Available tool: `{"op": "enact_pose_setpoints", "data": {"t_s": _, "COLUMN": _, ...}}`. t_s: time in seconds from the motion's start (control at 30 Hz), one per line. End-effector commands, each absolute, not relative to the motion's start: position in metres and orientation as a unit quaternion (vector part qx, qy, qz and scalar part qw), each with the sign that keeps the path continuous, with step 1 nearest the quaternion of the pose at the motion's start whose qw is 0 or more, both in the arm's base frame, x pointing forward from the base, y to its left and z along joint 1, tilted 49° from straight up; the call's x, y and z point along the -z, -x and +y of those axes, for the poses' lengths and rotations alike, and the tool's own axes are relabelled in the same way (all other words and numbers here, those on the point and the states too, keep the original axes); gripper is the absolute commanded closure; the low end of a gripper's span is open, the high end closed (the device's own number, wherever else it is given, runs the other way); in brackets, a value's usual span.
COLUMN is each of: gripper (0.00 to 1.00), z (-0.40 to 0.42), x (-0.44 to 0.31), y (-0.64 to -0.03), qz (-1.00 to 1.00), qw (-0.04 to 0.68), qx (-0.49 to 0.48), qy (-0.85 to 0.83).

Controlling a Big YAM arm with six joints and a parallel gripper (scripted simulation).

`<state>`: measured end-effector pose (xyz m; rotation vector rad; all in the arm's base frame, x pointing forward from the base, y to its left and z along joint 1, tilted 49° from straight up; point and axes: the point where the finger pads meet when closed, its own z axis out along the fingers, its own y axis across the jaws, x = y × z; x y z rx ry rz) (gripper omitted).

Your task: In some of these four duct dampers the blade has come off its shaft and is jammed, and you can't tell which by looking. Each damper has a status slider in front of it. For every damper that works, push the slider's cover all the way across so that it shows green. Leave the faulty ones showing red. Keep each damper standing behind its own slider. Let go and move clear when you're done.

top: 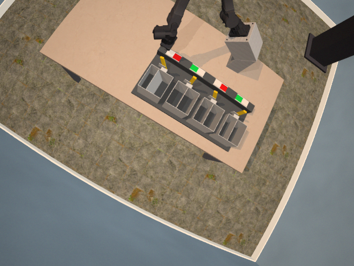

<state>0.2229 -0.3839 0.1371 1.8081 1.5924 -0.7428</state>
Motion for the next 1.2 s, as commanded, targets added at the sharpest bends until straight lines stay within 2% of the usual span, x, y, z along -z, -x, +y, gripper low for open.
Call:
{"op": "enact_pose_setpoints", "data": {"t_s": 0.0, "gripper": 1.00, "z": -0.3875, "x": -0.1432, "y": -0.2247, "qz": 0.601, "qw": 0.307, "qx": 0.282, "qy": -0.682}}
{"op": "enact_pose_setpoints", "data": {"t_s": 1.17, "gripper": 1.00, "z": -0.3923, "x": -0.1396, "y": -0.2274, "qz": 0.601, "qw": 0.310, "qx": 0.282, "qy": -0.681}}
